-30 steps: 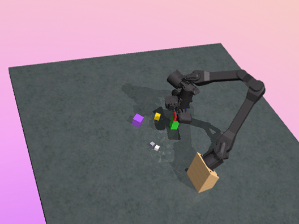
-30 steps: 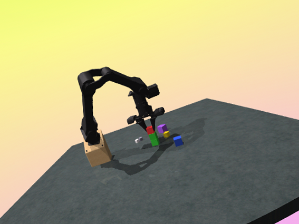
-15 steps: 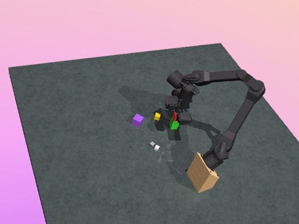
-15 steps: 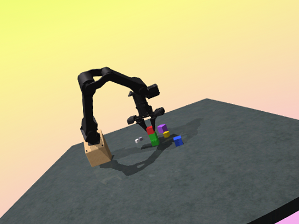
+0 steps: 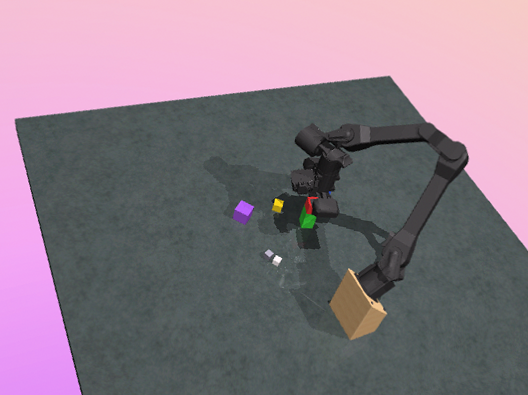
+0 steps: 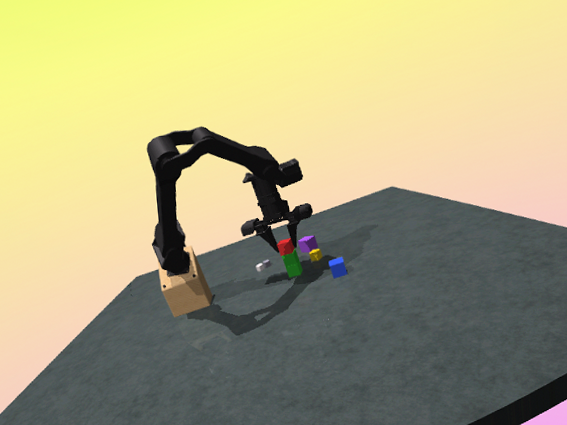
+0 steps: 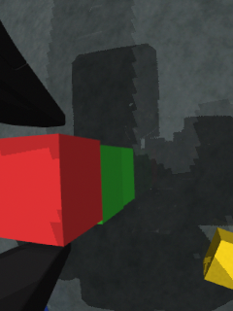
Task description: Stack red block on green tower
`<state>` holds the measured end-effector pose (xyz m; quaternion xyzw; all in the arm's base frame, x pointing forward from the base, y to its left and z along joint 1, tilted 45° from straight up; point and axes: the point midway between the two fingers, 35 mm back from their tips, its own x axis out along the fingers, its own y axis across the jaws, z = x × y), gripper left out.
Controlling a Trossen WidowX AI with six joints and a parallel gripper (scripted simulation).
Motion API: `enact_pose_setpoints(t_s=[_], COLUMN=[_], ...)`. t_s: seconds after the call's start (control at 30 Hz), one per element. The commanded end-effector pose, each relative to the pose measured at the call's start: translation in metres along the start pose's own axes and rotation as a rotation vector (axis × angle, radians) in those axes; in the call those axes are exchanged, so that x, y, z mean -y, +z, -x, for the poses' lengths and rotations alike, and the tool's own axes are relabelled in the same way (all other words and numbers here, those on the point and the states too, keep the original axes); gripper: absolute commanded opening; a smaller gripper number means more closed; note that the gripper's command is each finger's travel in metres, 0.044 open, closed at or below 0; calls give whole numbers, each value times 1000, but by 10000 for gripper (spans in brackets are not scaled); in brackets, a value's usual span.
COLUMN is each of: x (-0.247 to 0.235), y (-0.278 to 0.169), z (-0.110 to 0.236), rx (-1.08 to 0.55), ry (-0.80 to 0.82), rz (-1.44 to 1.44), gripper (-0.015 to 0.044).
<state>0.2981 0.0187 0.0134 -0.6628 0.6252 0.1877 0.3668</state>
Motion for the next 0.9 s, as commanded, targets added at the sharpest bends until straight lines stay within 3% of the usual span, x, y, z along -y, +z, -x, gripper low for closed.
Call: enact_pose_setpoints(t_s=[0.0,0.17,0.87], x=[0,0,0], y=[0,0,0], z=[0,0,0], rx=[0,0,0], ry=[0,0,0], rz=[0,0,0], gripper=[315,440,440])
